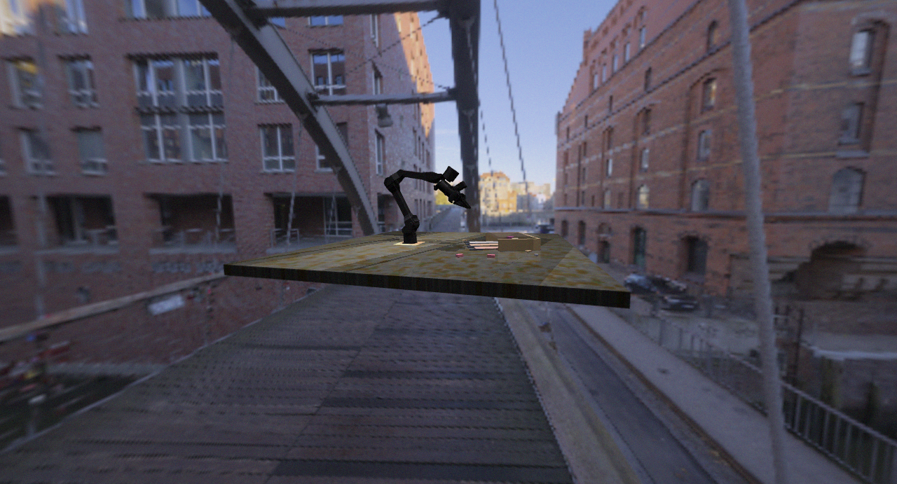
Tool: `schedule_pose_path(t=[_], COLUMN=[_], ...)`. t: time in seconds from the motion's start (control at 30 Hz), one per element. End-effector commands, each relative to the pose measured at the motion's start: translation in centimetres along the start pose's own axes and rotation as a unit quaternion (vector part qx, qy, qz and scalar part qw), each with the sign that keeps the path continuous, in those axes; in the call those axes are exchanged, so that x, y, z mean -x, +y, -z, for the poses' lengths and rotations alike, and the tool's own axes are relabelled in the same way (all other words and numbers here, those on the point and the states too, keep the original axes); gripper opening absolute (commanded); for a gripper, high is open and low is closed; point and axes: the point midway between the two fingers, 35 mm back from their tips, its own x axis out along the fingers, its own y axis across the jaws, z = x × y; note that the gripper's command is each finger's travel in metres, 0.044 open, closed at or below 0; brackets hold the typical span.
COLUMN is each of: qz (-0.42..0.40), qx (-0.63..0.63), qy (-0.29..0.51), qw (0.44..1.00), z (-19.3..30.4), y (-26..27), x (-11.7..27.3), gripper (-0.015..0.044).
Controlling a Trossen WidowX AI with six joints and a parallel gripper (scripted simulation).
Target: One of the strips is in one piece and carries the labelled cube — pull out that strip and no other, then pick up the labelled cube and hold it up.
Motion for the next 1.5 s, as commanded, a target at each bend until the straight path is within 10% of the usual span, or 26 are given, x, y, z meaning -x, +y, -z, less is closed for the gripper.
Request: schedule_pose_path(t=[0.0, 0.3, 0.53, 1.47], qz=[-0.003, -0.035, -0.081, -0.083], qx=[0.031, 0.104, 0.144, 0.144], qy=[0.077, 0.274, 0.402, 0.405], qw=[0.997, 0.955, 0.9, 0.899], z=[0.0, 1.2, 4.0, 6.5], y=[-0.4, -1.6, -2.3, -2.1], x=[-2.2, -7.8, -11.0, -13.6], gripper=[0.0216, 0.0, 0.0, 0.0])
